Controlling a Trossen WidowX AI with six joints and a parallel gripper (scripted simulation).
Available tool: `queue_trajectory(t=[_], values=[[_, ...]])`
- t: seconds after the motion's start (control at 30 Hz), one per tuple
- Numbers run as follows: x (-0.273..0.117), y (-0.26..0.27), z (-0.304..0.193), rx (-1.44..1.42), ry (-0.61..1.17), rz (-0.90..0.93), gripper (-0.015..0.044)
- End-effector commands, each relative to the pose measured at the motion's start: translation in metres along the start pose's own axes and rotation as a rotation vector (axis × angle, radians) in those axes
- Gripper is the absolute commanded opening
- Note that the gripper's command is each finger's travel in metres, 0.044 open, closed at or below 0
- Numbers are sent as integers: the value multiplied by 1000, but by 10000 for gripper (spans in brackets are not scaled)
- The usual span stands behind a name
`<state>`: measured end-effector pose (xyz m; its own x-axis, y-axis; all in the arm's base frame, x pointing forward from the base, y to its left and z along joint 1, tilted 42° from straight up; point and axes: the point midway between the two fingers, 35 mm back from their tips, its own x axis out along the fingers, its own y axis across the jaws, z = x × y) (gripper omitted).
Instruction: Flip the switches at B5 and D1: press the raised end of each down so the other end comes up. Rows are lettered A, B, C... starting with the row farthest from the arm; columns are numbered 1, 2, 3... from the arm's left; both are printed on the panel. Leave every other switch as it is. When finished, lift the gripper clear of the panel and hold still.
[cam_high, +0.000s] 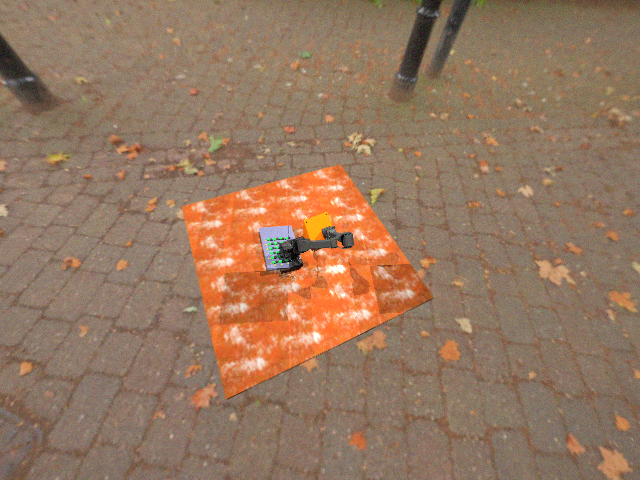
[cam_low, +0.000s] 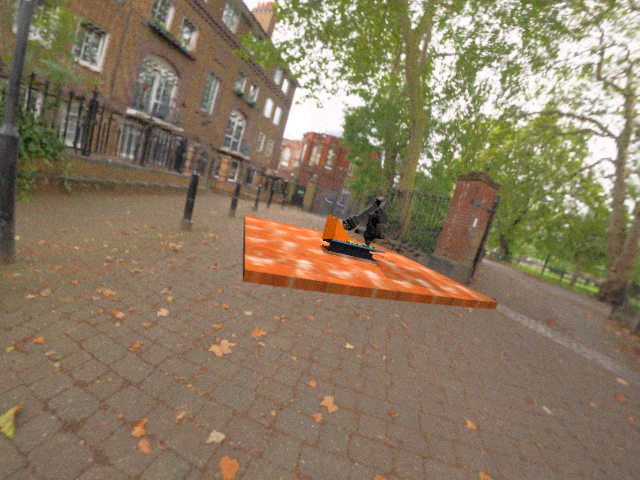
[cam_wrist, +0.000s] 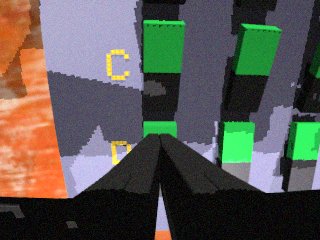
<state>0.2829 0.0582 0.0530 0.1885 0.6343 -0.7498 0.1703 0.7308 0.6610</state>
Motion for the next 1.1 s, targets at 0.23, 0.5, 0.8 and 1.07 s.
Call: queue_trajectory(t=[0.23,0.5,0.8,1.07], values=[[-64,-1,-2,4,-25,-5,0],[-67,-24,16,4,-26,-11,0],[-73,-86,48,2,-28,-10,0],[-73,-86,48,2,-28,-10,0]])
